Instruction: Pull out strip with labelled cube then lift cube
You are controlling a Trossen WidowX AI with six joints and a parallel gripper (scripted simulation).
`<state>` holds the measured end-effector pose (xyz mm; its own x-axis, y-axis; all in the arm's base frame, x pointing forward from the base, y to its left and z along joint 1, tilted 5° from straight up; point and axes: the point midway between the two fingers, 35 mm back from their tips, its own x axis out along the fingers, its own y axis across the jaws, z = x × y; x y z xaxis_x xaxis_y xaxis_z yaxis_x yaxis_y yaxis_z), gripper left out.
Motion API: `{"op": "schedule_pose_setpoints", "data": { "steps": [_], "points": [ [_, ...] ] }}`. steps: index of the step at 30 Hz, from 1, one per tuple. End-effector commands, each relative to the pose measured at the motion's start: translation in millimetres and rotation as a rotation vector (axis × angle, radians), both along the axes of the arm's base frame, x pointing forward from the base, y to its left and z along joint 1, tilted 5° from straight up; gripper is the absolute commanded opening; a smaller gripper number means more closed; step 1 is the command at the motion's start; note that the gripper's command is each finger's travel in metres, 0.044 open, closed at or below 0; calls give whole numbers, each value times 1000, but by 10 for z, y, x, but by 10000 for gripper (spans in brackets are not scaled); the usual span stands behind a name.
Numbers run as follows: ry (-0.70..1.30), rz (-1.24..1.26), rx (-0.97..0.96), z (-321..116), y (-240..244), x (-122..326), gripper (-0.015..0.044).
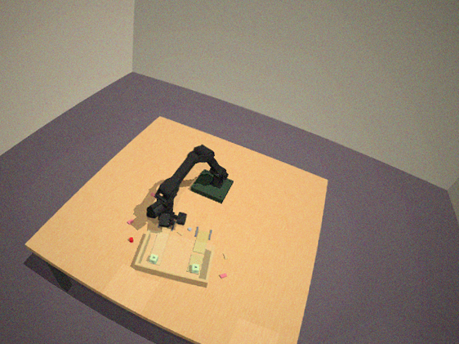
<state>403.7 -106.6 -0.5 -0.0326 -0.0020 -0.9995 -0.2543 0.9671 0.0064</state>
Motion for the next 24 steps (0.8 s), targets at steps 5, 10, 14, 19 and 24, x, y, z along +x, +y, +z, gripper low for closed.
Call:
{"op": "schedule_pose_setpoints", "data": {
  "steps": [5, 10, 14, 19, 24],
  "points": [
    [6, 5, -2, -35, -5, -6, 0],
    [6, 5, -2, -41, -6, -4, 0],
    [6, 5, -2, -45, -6, -2, 0],
    [6, 5, -2, -49, -7, 0, 0],
    [6, 5, -2, -55, -8, 2, 0]
  ]
}}
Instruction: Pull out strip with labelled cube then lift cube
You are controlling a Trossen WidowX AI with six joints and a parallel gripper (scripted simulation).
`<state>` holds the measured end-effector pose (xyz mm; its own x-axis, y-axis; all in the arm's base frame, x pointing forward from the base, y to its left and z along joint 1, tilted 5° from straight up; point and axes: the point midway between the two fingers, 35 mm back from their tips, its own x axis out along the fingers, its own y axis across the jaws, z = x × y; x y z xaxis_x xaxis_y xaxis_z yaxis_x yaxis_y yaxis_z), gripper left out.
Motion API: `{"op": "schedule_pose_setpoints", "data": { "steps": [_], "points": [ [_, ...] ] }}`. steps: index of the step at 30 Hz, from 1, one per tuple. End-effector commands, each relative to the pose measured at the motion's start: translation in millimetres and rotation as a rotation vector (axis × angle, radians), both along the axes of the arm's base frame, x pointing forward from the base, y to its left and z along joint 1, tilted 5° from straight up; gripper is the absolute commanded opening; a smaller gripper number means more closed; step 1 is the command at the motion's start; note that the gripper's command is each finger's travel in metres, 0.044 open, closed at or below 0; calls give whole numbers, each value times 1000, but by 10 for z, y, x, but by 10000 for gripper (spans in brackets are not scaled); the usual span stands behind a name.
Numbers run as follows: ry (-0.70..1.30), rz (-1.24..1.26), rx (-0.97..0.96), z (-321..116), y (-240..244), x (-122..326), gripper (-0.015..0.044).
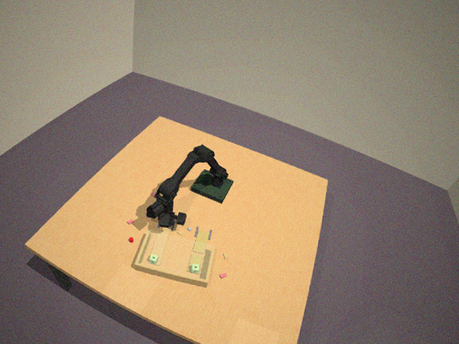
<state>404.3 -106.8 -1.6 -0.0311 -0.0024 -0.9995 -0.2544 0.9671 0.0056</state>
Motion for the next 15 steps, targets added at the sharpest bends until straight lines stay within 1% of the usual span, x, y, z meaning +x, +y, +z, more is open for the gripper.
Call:
{"op": "schedule_pose_setpoints", "data": {
  "steps": [1, 8, 15],
  "points": [
    [7, 5, -1, -45, -6, -4, 0],
    [7, 5, -1, -51, -7, -4, 0],
    [8, 5, -1, -50, -30, -98, 0]
  ]
}}
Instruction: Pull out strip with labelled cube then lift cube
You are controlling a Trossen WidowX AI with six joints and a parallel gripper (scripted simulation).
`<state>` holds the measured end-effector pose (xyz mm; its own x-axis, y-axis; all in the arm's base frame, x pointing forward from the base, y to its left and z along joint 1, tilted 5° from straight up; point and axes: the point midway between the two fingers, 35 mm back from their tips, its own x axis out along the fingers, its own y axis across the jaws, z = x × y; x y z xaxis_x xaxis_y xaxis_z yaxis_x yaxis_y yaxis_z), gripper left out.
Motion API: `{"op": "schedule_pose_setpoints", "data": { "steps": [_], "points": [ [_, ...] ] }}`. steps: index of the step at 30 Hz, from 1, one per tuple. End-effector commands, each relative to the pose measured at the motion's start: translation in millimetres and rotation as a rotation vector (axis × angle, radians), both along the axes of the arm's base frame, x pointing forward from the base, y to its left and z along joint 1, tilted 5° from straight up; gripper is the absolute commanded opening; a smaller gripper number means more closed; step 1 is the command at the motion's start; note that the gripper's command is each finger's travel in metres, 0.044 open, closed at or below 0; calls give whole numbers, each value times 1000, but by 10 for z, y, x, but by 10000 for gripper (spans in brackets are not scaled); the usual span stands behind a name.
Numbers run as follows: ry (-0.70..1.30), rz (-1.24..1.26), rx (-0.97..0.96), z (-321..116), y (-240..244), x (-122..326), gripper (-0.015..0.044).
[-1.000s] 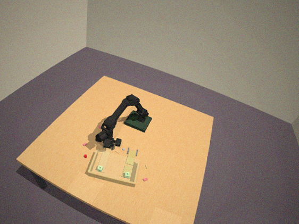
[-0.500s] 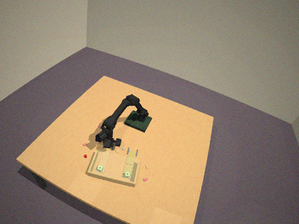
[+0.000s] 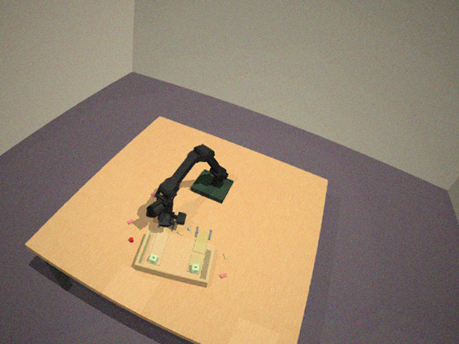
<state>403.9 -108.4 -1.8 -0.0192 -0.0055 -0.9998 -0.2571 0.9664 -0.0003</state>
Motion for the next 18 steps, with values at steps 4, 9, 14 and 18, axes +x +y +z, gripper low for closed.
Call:
{"op": "schedule_pose_setpoints", "data": {
  "steps": [4, 9, 14, 18],
  "points": [
    [21, 2, 1, -50, -29, -155, 0],
    [21, 2, 1, -51, -46, -226, 0],
    [22, 2, 1, -53, -65, -304, 0],
    [23, 2, 1, -54, -81, -365, 0]
  ]
}}
